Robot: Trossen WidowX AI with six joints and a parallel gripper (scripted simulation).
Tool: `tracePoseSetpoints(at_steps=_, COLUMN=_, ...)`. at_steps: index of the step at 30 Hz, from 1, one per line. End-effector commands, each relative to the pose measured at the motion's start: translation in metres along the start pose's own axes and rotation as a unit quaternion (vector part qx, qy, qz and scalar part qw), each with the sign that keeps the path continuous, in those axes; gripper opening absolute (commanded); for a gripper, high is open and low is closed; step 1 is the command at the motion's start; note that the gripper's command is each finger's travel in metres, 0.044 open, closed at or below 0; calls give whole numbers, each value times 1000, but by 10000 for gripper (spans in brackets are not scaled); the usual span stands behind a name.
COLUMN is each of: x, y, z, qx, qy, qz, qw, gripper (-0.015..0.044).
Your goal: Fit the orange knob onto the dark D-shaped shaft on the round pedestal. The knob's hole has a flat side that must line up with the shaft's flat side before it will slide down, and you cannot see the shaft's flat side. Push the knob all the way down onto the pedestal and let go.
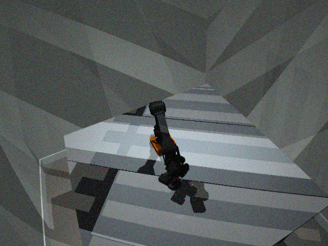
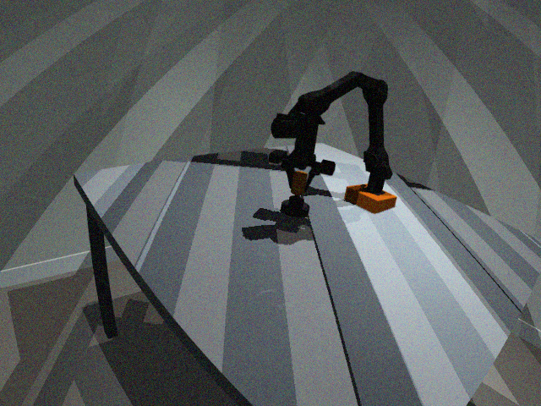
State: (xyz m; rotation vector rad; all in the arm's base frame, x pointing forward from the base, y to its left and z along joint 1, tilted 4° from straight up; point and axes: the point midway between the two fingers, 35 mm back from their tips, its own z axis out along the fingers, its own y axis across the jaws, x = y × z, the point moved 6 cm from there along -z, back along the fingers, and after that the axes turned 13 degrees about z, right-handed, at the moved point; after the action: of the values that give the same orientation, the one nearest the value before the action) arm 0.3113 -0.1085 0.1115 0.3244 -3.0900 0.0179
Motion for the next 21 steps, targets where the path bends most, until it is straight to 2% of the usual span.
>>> tracePoseSetpoints(at_steps=1, x=0, y=0, z=0, qx=1, qy=0, qz=-2, qw=1000, gripper=0)
tracePoseSetpoints(at_steps=9, x=1, y=0, z=-5, qx=1, qy=0, qz=-6, qw=1000, gripper=0)
tracePoseSetpoints(at_steps=15, x=-1, y=-1, z=-6, qx=1, qy=0, qz=-101, qw=995, gripper=0)
tracePoseSetpoints(at_steps=21, x=-1, y=-1, z=-3, qx=1, qy=0, qz=-107, qw=994, gripper=0)
